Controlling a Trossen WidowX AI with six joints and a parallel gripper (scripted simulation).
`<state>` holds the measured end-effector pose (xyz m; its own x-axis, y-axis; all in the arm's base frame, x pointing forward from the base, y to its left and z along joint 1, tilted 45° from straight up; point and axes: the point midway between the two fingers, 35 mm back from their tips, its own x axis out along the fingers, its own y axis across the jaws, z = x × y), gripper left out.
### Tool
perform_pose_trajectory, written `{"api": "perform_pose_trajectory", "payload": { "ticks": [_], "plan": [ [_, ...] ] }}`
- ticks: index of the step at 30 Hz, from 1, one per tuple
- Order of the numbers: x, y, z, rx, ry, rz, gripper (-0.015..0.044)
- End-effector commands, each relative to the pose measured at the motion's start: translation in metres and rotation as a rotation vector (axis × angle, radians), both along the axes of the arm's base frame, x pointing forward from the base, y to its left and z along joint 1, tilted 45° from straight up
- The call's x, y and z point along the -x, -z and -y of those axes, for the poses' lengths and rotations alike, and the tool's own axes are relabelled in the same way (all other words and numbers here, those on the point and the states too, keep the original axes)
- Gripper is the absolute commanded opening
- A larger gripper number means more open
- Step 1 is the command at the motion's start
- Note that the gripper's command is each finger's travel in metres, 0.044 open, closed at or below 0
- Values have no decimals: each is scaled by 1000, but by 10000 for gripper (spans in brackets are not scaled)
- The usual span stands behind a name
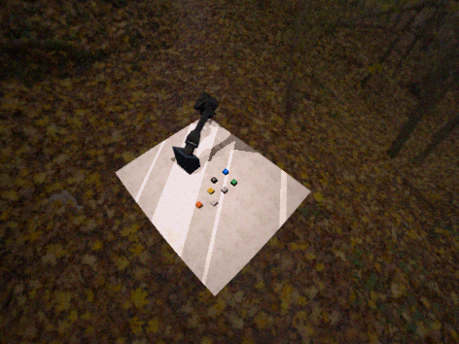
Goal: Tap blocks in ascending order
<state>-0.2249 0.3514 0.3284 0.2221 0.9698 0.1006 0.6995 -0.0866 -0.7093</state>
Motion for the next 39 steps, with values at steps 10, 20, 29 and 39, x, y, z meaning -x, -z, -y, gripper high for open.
{"api": "perform_pose_trajectory", "payload": {
  "ticks": [10, 20, 29, 39],
  "plan": [
    [-84, 4, -53, -42, 95, -220, 400],
    [-238, -1, -85, -101, 302, -424, 400],
    [-385, -3, -59, -172, 519, -607, 400],
    [-529, 72, -8, -106, 811, -840, 400]
  ]
}}
